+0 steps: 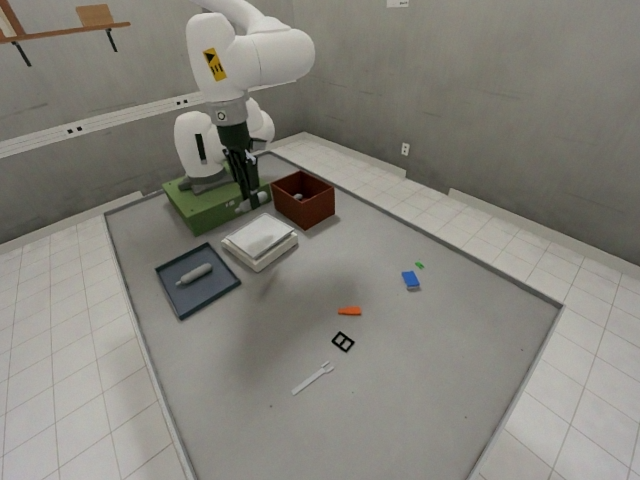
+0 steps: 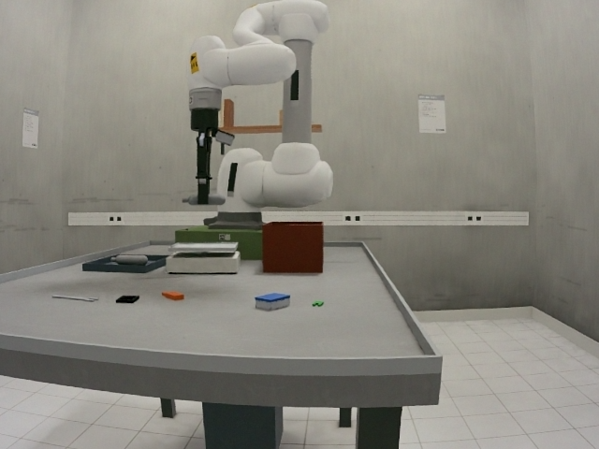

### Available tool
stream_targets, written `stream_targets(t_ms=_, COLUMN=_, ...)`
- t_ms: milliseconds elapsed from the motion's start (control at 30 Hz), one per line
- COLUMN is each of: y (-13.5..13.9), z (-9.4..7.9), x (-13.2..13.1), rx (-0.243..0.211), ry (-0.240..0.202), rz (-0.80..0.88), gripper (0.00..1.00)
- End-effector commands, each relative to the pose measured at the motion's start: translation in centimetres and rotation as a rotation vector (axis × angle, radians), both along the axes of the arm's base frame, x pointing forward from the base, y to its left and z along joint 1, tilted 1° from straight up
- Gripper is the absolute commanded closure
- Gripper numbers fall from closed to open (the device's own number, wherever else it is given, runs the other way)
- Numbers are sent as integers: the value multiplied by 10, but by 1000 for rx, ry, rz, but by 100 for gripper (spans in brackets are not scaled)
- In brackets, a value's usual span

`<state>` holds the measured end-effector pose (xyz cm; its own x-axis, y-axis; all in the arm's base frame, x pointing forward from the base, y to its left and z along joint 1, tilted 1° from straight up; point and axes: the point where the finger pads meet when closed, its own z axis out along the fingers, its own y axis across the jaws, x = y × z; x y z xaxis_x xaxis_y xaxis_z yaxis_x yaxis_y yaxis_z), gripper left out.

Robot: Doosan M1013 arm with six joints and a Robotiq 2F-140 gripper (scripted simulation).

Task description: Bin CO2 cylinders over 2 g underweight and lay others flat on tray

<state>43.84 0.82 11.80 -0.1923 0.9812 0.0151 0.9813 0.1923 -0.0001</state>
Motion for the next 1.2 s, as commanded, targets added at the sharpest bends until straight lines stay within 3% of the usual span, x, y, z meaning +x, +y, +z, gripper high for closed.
stream_targets(t_ms=0, y=0, z=1, x=1, rx=0, ry=-1, rz=0, gripper=90)
stream_targets(t_ms=167, y=2, z=1, x=0, rx=0, ry=-1, rz=0, gripper=90)
stream_targets(t_ms=233, y=15, z=1, x=0, rx=0, ry=-1, rz=0, gripper=90)
stream_targets(t_ms=400, y=96, z=2, x=-15, rx=0, ry=-1, rz=0, gripper=90)
stream_targets(t_ms=633, y=172, z=3, x=-51, rx=1, ry=-1, rz=0, gripper=90)
stream_targets(t_ms=700, y=172, z=3, x=-51, rx=1, ry=-1, rz=0, gripper=90)
stream_targets(t_ms=733, y=204, z=4, x=-66, rx=1, ry=-1, rz=0, gripper=90)
stream_targets(t_ms=833, y=234, z=5, x=-79, rx=1, ry=-1, rz=0, gripper=90)
stream_targets(t_ms=1167, y=235, z=1, x=-79, rx=1, ry=-1, rz=0, gripper=90)
